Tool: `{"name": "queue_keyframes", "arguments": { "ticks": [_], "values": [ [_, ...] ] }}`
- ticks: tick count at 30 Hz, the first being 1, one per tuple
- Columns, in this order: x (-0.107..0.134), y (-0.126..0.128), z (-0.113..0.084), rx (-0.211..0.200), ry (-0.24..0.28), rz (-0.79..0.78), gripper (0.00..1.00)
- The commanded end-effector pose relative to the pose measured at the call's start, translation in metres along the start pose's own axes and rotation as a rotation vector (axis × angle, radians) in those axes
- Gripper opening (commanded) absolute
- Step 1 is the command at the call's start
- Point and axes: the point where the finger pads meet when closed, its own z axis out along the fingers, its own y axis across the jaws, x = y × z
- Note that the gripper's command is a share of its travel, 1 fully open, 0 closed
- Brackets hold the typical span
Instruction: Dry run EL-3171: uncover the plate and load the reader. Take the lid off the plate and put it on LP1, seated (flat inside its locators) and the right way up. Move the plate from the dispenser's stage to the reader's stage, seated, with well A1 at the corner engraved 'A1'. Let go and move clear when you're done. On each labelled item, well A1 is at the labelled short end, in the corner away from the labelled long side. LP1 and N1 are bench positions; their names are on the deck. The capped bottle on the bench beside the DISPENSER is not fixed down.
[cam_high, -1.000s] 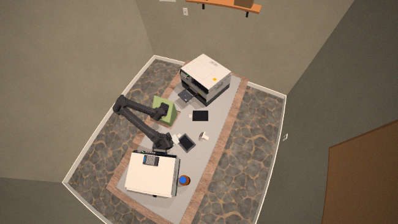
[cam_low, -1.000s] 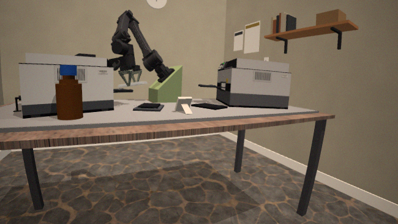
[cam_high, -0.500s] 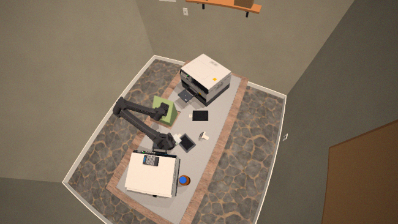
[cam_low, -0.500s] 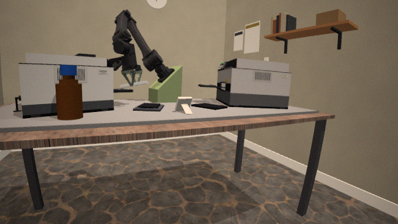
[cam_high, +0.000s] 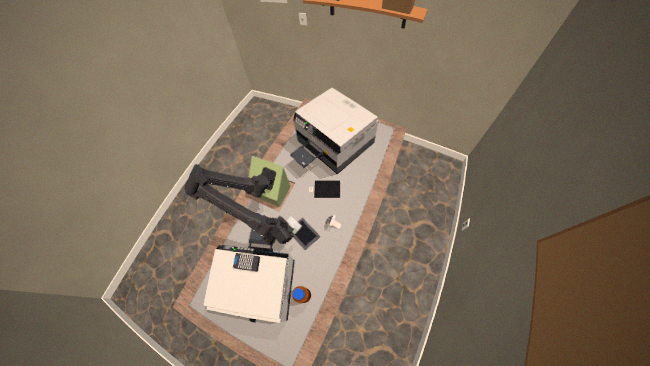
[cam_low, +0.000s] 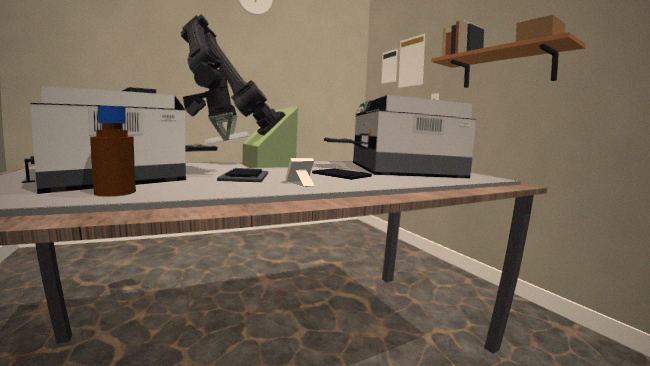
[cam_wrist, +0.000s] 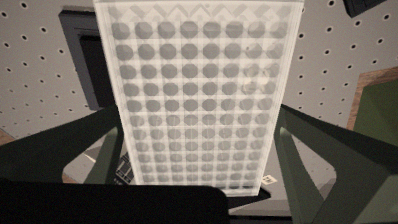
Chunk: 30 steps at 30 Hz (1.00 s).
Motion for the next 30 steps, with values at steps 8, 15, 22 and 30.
{"name": "queue_keyframes", "arguments": {
  "ticks": [8, 15, 22, 30],
  "values": [
    [0.002, 0.002, -0.002, 0.004, 0.010, -0.141, 0.86],
    [0.019, 0.025, -0.003, -0.026, 0.019, -0.187, 0.86],
    [0.034, 0.038, -0.003, -0.040, 0.023, -0.258, 0.86],
    [0.032, 0.018, 0.003, 0.001, 0.040, -0.364, 0.86]
  ]
}}
